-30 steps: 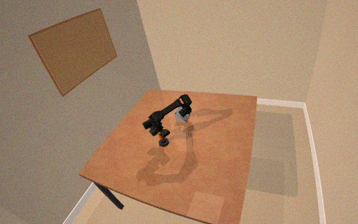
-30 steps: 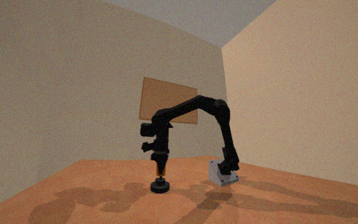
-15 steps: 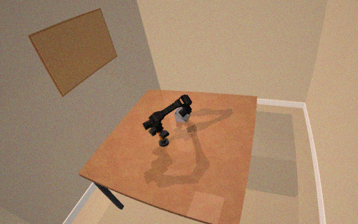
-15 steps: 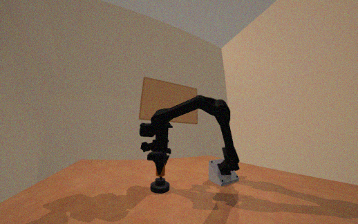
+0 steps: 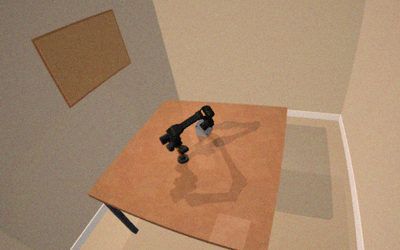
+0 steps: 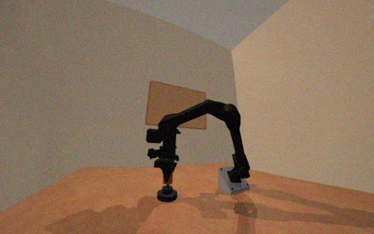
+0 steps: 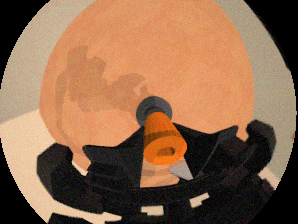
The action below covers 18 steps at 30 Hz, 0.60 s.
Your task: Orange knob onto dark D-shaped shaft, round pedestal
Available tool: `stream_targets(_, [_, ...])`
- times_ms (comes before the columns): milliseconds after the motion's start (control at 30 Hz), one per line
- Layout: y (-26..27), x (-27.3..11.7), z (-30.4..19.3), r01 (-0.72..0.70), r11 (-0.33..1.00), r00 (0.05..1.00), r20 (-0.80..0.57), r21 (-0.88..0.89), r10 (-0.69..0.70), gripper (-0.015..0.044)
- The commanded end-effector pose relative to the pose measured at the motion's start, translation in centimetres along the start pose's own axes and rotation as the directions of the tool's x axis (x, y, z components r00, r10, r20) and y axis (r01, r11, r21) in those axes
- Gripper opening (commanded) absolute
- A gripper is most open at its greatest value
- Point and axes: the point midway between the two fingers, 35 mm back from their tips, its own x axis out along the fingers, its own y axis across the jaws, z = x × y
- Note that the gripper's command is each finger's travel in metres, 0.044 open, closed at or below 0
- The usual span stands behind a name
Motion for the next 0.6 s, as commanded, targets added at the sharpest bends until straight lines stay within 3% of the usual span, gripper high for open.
stream_targets(0, [-0.16, -0.01, -0.07, 0.003, 1.0, 1.0, 0.001, 0.001, -0.003, 0.0])
stream_targets(233, [-0.01, -0.46, -0.14, 0.003, 1.0, 1.0, 0.001, 0.01, -0.003, 0.0])
stream_targets(433, [0.14, -0.6, -0.05, 0.003, 0.98, 1.0, 0.001, 0.199, -0.003, 0.0])
stream_targets(567, [0.26, -0.53, 0.12, 0.003, 0.978, 1.0, 0.001, 0.209, -0.003, 0.0])
